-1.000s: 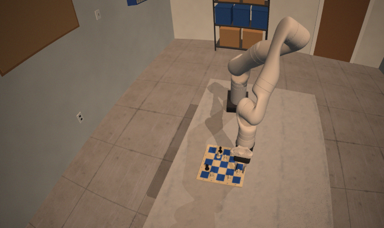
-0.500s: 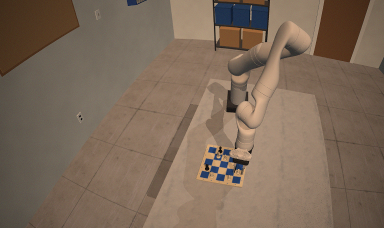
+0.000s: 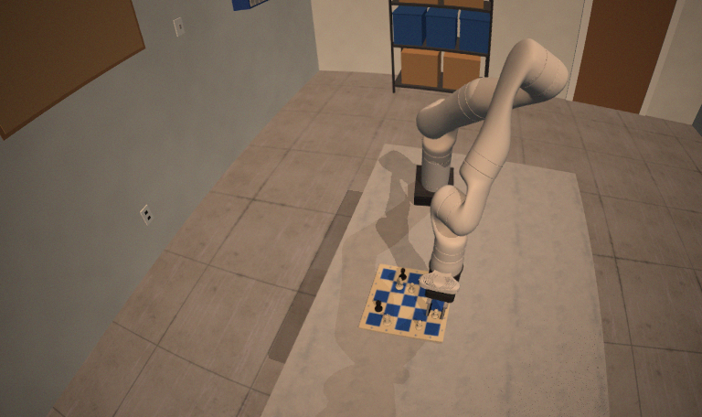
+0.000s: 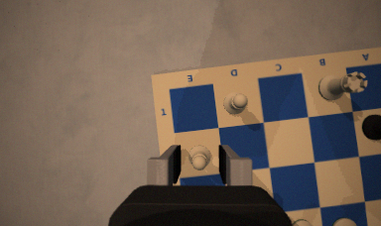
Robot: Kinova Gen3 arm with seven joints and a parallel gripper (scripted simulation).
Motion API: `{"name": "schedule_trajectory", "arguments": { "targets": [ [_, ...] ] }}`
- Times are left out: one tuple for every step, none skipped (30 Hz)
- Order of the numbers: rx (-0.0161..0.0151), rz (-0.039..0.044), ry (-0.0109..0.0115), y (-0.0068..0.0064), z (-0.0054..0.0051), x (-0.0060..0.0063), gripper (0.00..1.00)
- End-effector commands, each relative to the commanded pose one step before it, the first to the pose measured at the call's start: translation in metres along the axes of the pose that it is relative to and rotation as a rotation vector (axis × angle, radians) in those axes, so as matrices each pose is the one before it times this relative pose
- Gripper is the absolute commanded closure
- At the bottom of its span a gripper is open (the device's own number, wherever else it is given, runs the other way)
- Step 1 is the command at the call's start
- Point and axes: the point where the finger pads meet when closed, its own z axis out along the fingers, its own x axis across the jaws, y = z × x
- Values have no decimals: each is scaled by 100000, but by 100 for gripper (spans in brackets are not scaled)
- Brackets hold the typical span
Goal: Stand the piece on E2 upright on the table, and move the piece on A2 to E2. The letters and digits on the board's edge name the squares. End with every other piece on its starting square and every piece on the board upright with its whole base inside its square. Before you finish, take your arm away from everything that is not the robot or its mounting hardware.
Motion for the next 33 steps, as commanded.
{"name": "schedule_trajectory", "arguments": {
  "targets": [
    [117,22,-78,-45,-49,-14,32],
    [0,0,0,0,0,0,32],
    [0,0,0,0,0,0,32],
    [0,0,0,0,0,0,32],
    [0,0,0,0,0,0,32],
    [0,0,0,0,0,0,32],
    [0,0,0,0,0,0,32],
    [0,0,0,0,0,0,32],
    [0,0,0,0,0,0,32],
    [0,0,0,0,0,0,32],
    [0,0,0,0,0,0,32],
    [0,0,0,0,0,0,32],
    [0,0,0,0,0,0,32],
    [0,0,0,0,0,0,32],
    [0,0,0,0,0,0,32],
    [0,0,0,0,0,0,32],
    [0,0,0,0,0,0,32],
    [0,0,0,0,0,0,32],
    [0,0,0,0,0,0,32],
    [0,0,0,0,0,0,100],
    [0,0,0,0,0,0,100],
    [0,0,0,0,0,0,100],
    [0,0,0,0,0,0,100],
    [0,0,0,0,0,0,100],
    [0,0,0,0,0,0,100],
    [0,0,0,0,0,0,100],
    [0,0,0,0,0,0,100],
    [0,0,0,0,0,0,100],
    [0,0,0,0,0,0,100],
    [0,0,0,0,0,0,100],
    [0,0,0,0,0,0,100],
    [0,0,0,0,0,0,100],
    [0,0,0,0,0,0,100]
  ]
}}
